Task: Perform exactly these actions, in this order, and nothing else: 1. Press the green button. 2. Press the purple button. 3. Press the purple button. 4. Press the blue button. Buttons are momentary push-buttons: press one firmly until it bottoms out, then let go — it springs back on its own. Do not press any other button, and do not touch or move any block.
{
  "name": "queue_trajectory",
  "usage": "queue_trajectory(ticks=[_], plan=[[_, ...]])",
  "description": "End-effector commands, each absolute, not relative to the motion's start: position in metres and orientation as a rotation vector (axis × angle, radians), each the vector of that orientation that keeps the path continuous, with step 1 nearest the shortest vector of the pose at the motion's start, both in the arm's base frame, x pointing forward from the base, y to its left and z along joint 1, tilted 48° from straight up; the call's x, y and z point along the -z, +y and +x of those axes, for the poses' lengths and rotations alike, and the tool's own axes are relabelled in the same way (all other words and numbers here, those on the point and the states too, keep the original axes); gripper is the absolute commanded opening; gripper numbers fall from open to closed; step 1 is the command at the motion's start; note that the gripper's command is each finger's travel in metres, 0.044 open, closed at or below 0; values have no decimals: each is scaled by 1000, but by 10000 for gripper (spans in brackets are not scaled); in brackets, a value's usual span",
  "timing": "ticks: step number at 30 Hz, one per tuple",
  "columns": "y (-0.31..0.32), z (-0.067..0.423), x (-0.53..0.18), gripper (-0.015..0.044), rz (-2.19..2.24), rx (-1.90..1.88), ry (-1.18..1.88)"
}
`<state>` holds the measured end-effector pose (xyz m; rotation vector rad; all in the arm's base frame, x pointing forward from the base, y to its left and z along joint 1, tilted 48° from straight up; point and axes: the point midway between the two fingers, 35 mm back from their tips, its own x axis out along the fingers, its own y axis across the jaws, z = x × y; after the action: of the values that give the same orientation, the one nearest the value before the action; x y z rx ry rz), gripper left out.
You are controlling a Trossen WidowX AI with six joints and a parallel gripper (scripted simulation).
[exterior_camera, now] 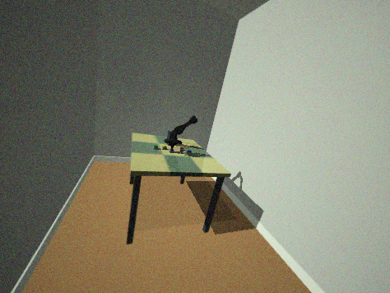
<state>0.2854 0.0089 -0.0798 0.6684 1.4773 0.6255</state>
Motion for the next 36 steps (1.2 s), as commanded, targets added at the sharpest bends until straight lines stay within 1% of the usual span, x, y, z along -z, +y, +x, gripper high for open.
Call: queue_trajectory(ticks=[1, 7, 11, 18, 23, 30, 32, 36], plan=[[-11, 286, 63, 20, 667, -620, 1471], [-16, 287, 59, 20, 667, -620, 1471], [-57, 286, 22, 20, 665, -617, 1472], [-57, 287, 17, 20, 665, -616, 1473], [-4, 311, -46, 20, 655, -596, 1475], [72, 308, -124, 20, 670, -619, 1470], [82, 304, -134, 20, 674, -626, 1470], [82, 304, -134, 20, 674, -626, 1470]])
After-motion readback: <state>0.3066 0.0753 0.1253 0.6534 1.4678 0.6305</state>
